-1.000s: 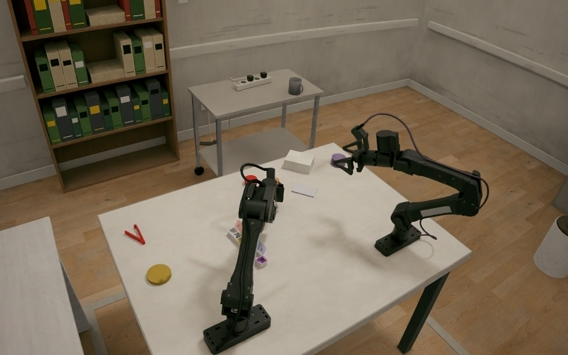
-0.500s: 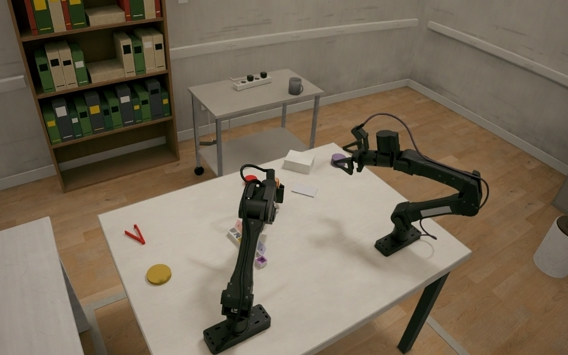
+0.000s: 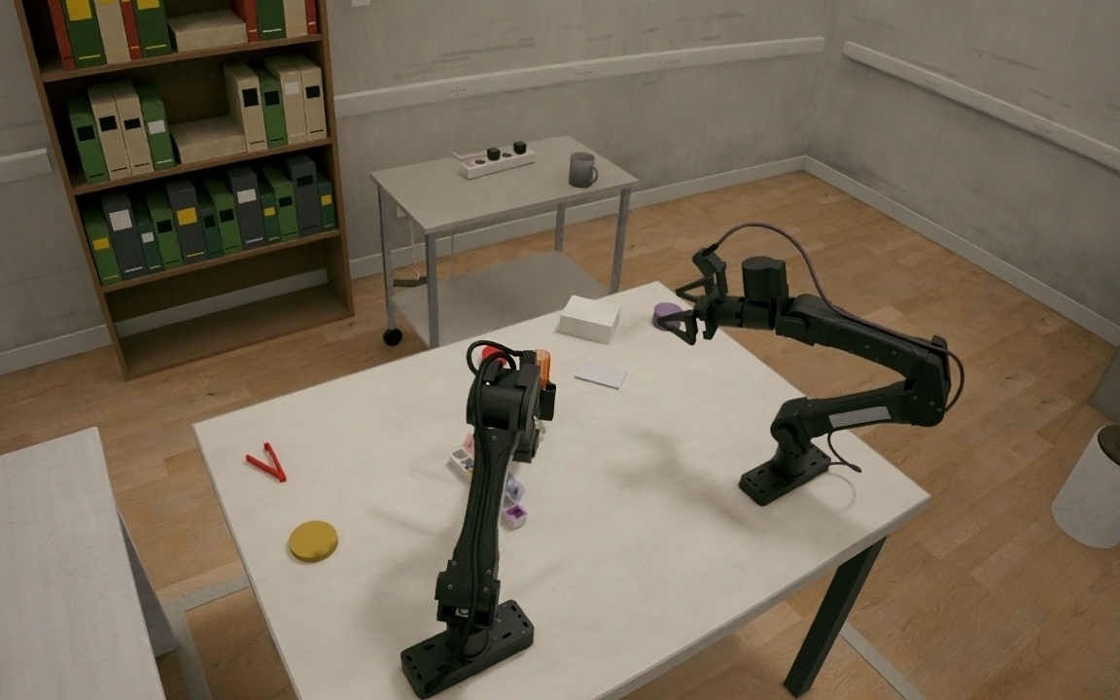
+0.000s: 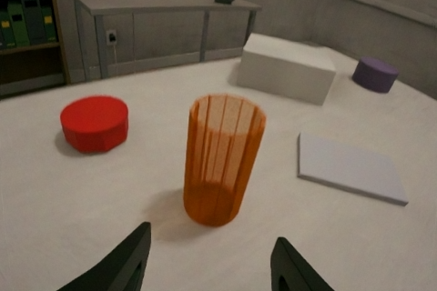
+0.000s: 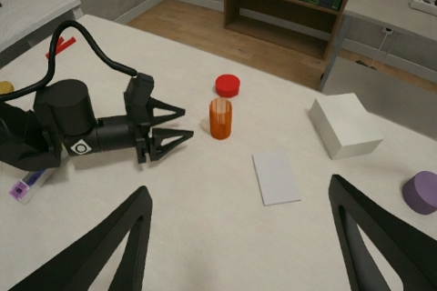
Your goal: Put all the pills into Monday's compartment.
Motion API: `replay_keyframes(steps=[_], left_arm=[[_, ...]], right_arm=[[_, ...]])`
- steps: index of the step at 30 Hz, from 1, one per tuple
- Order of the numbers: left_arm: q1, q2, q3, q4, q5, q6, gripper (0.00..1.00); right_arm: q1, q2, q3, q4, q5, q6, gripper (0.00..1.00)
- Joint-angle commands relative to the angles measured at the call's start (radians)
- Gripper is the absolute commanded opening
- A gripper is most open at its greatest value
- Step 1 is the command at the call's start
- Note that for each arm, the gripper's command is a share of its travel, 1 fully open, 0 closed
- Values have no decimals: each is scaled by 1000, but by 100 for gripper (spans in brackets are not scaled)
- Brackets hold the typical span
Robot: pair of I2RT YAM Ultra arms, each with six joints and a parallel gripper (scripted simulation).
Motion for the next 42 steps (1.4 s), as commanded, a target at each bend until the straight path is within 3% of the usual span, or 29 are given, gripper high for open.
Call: replay_keyframes(steps=[1, 18, 29, 31, 37, 42], left_arm=[[-2, -41, -14, 29, -8, 10, 56], [45, -252, -212, 14, -61, 8, 56], [130, -618, -436, -83, -124, 12, 56], [130, -618, -436, -83, -124, 12, 56], [202, -864, -510, -221, -146, 15, 56], [278, -1058, -501, -373, -142, 18, 56]], right_arm=[[-10, -24, -10, 5, -8, 1, 100], [-10, -24, -10, 5, -8, 1, 100], [-10, -24, -10, 5, -8, 1, 100], [-10, -24, -10, 5, -8, 1, 100], [-10, -24, -10, 5, -8, 1, 100], [-10, -24, -10, 5, -8, 1, 100]])
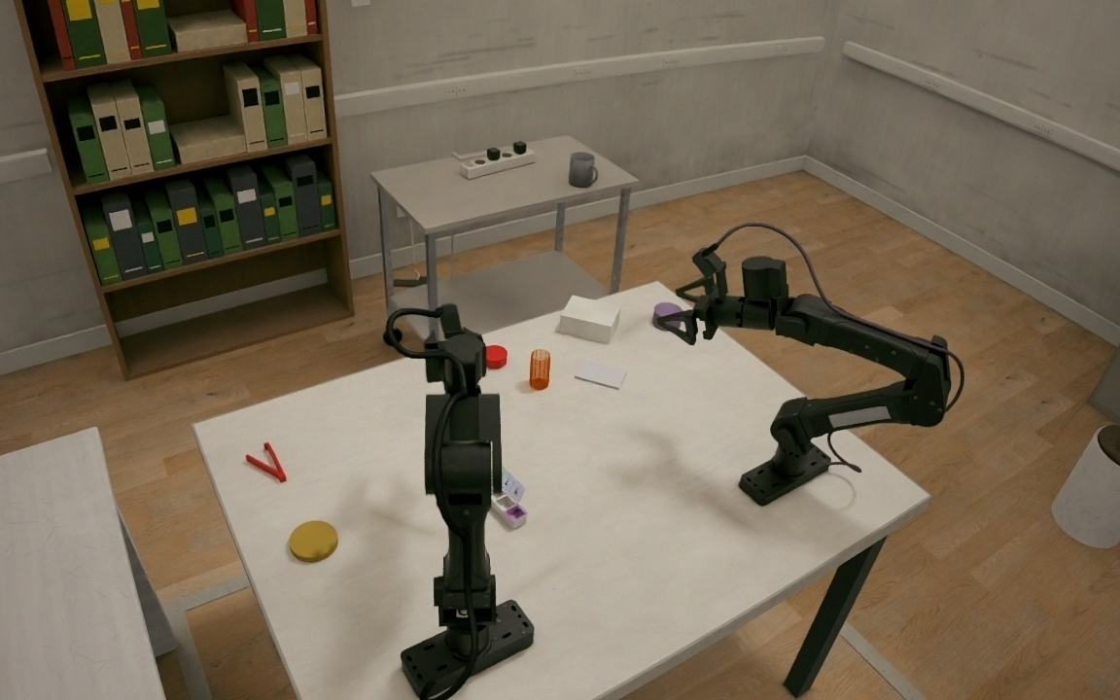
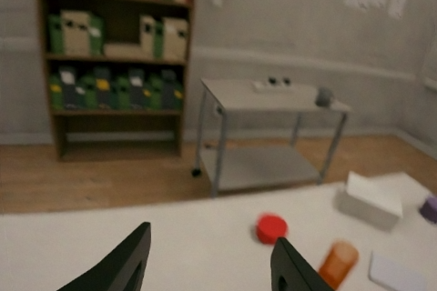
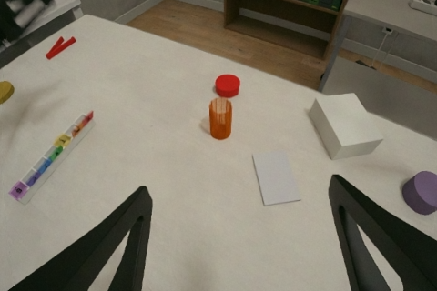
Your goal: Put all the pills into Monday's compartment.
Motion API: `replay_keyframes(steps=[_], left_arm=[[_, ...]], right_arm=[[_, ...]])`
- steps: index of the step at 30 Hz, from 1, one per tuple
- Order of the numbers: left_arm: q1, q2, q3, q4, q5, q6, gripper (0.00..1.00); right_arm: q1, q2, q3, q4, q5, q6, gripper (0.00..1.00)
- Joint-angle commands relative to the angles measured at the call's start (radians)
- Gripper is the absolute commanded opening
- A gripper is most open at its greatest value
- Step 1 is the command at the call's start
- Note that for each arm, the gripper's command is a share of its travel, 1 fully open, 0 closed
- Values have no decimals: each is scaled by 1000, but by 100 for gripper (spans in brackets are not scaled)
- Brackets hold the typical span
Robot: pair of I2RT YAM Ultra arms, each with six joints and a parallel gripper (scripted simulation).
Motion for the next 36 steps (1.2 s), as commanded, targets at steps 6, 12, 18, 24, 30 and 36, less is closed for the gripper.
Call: replay_keyframes(steps=[6, 12, 18, 24, 30, 36], left_arm=[[103, -235, 32, -245, 7, 11, 56], [216, -367, 113, -441, 35, 4, 56], [331, -428, 218, -593, 77, -6, 56], [409, -441, 297, -679, 115, -13, 56], [475, -442, 366, -744, 148, -16, 56], [481, -442, 367, -799, 166, 12, 90]], right_arm=[[-10, -24, -10, 5, -8, 1, 100], [-10, -24, -10, 5, -8, 1, 100], [-10, -24, -10, 5, -8, 1, 100], [-10, -24, -10, 5, -8, 1, 100], [-10, -24, -10, 5, -8, 1, 100], [-10, -24, -10, 5, -8, 1, 100]])
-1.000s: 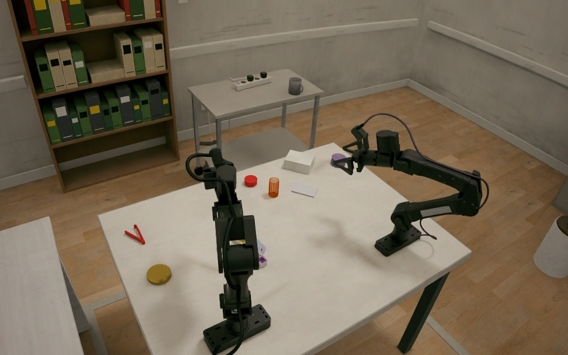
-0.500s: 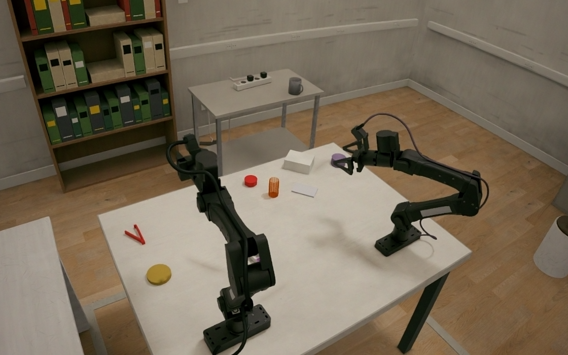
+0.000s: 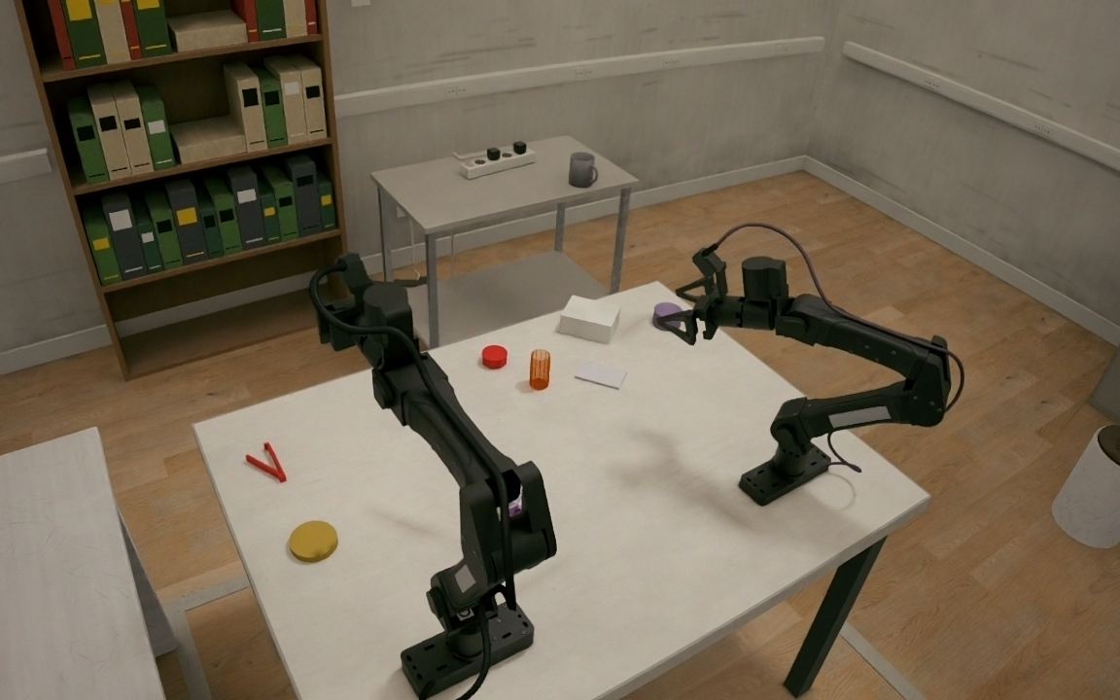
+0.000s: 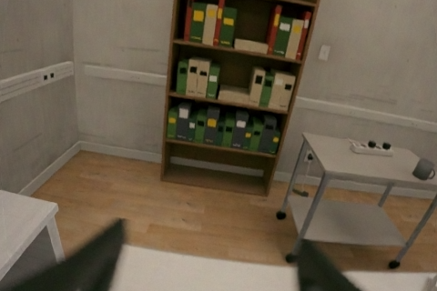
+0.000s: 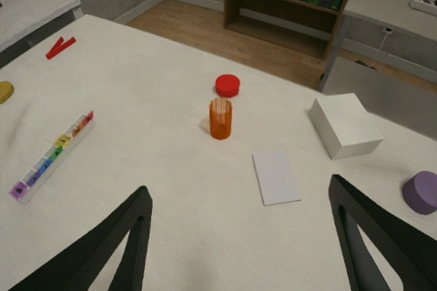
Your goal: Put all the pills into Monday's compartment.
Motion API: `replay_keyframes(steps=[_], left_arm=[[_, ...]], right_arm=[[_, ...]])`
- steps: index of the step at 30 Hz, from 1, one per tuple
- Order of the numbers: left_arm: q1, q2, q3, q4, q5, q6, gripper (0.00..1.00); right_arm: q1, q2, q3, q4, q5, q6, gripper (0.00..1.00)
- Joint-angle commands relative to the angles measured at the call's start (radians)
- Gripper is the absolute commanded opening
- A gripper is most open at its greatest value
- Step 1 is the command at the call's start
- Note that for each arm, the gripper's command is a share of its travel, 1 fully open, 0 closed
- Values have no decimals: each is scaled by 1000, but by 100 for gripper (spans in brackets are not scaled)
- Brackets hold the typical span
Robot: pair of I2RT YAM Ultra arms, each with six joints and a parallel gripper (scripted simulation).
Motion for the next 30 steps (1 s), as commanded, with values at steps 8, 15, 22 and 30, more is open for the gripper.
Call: replay_keyframes(steps=[8, 15, 22, 30], left_arm=[[-54, -52, -32, -311, 68, 110, 100], [-187, -13, -58, -550, 34, 175, 100], [-305, 79, -60, -675, 7, 169, 100], [-436, 293, -26, -739, 40, 166, 100]], right_arm=[[-10, -24, -10, 5, -8, 1, 100], [-10, -24, -10, 5, -8, 1, 100], [-10, -24, -10, 5, -8, 1, 100], [-10, -24, -10, 5, -8, 1, 100]])
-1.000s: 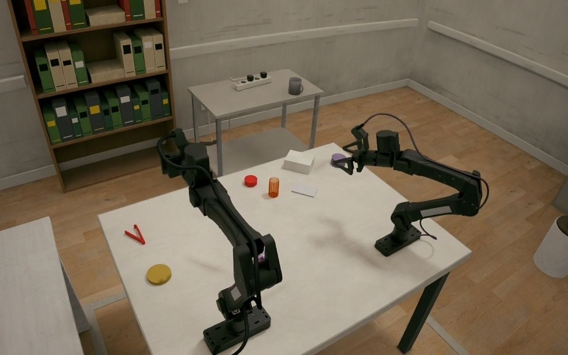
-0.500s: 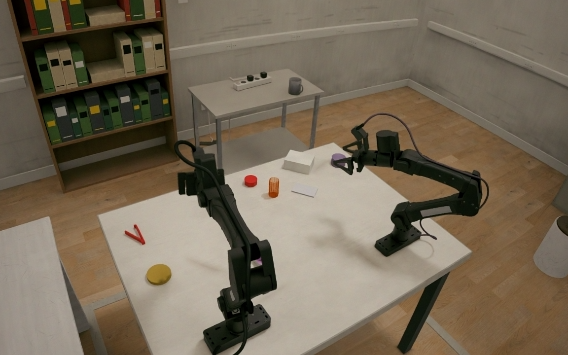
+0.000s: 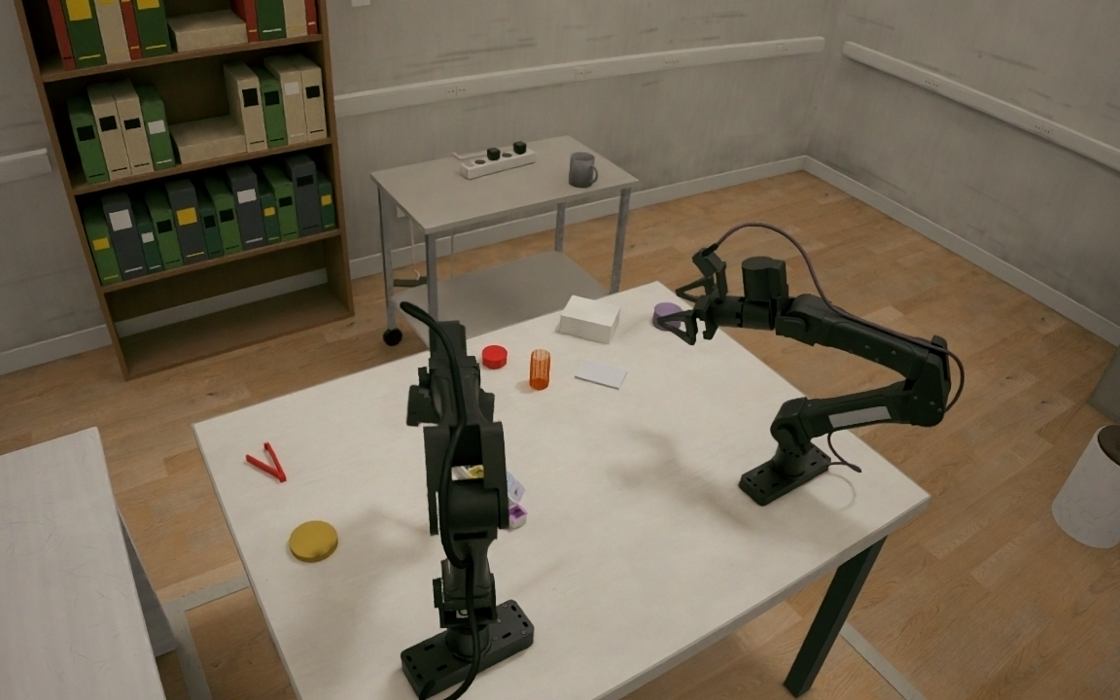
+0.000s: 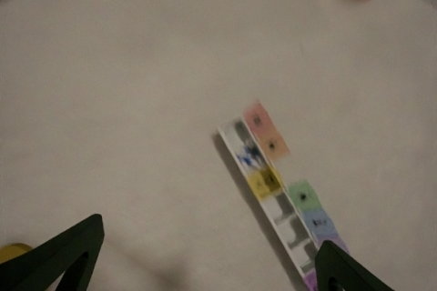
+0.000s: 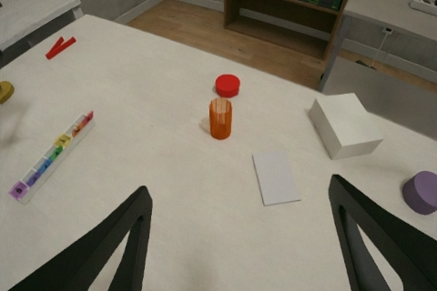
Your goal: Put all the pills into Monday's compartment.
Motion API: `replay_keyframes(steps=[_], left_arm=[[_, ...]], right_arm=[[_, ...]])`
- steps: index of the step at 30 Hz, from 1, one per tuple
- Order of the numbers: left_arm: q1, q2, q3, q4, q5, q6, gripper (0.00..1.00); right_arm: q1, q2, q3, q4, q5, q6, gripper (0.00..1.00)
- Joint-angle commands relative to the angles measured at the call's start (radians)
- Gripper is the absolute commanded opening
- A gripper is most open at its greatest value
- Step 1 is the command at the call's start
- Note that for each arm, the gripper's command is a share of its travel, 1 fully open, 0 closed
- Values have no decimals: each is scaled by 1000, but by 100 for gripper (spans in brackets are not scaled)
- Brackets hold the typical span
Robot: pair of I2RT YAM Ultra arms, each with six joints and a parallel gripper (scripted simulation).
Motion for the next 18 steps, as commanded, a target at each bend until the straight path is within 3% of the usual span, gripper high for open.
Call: replay_keyframes(steps=[1, 6, 18], left_arm=[[-36, 78, 32, -45, 15, 1, 100], [-67, 161, 51, -51, 21, 5, 100], [-70, 175, 57, -38, 13, 4, 100]], right_arm=[[-10, -24, -10, 5, -8, 1, 100], [-10, -24, -10, 5, -8, 1, 100], [-10, -24, -10, 5, -8, 1, 100]])
